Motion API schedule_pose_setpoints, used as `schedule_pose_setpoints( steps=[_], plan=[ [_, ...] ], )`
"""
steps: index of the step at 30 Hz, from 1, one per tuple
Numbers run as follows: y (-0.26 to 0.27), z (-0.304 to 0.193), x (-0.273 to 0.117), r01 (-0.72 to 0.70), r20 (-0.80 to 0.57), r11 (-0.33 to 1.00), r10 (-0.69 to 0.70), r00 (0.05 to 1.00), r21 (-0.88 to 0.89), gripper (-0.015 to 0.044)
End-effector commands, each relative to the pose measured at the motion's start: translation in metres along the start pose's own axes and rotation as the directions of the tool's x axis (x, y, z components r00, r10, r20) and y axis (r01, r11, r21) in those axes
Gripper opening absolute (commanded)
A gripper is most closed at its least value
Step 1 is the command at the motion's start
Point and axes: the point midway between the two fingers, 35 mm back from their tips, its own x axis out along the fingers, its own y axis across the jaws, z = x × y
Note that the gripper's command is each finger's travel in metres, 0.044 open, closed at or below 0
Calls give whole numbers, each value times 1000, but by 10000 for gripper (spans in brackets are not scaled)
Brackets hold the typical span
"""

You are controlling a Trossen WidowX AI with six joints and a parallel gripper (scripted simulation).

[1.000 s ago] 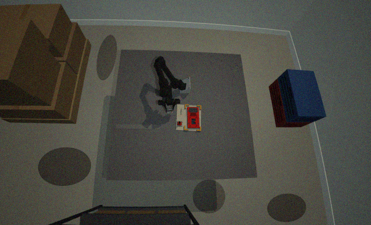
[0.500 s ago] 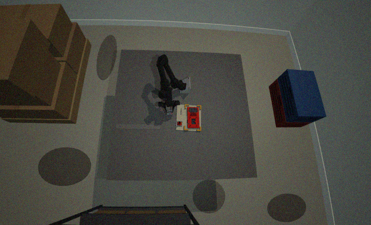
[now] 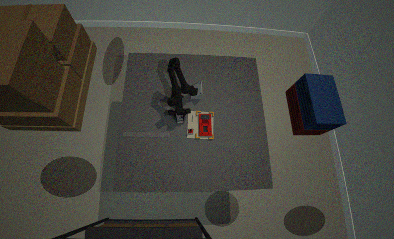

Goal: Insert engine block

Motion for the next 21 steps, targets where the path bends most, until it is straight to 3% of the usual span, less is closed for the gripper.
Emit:
schedule_pose_setpoints(
  steps=[1, 8, 21],
  plan=[
    [1, -5, 5, -4, 7, 1000, 4, 1000, -4, 0],
    [0, -9, 10, -4, 7, 1000, 4, 1000, -4, 0],
    [0, -6, 9, -3, 22, 1000, 3, 1000, -4, 341]
  ],
)
